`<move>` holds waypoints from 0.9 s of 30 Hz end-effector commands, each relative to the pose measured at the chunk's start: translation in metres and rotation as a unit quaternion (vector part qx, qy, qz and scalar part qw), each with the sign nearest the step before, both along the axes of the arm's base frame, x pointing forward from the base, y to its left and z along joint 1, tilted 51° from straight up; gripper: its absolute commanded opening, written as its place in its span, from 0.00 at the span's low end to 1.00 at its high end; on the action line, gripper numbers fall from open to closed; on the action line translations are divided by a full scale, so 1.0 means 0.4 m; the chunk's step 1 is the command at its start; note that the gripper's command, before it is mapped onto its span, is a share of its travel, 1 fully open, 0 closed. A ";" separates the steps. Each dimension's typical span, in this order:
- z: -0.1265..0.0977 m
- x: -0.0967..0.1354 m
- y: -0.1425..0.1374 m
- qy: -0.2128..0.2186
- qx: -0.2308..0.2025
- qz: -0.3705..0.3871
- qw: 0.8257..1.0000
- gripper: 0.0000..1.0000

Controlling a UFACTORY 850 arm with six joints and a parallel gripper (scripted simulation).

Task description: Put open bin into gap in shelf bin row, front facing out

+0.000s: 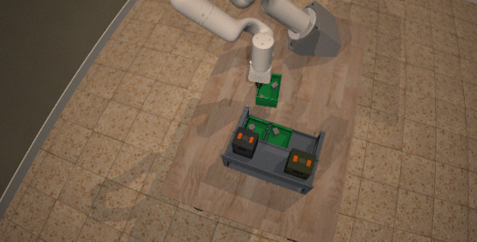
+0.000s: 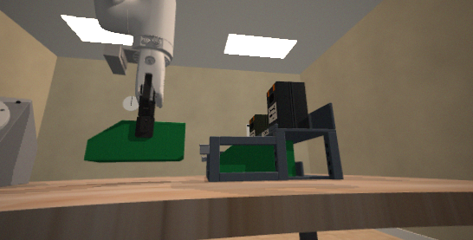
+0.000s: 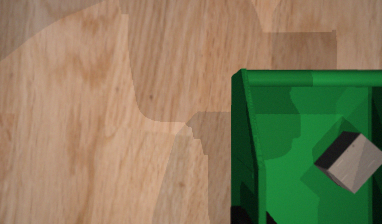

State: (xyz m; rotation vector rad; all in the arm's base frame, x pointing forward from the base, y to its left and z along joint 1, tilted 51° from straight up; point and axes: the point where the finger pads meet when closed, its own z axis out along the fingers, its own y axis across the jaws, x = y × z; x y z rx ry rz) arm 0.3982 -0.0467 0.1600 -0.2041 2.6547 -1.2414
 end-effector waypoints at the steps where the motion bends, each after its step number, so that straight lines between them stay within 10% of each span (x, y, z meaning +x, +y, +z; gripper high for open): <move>1: -0.002 0.002 -0.002 0.000 0.000 0.000 1.000 0.00; 27: -0.007 0.004 -0.007 0.000 0.000 0.000 1.000 0.00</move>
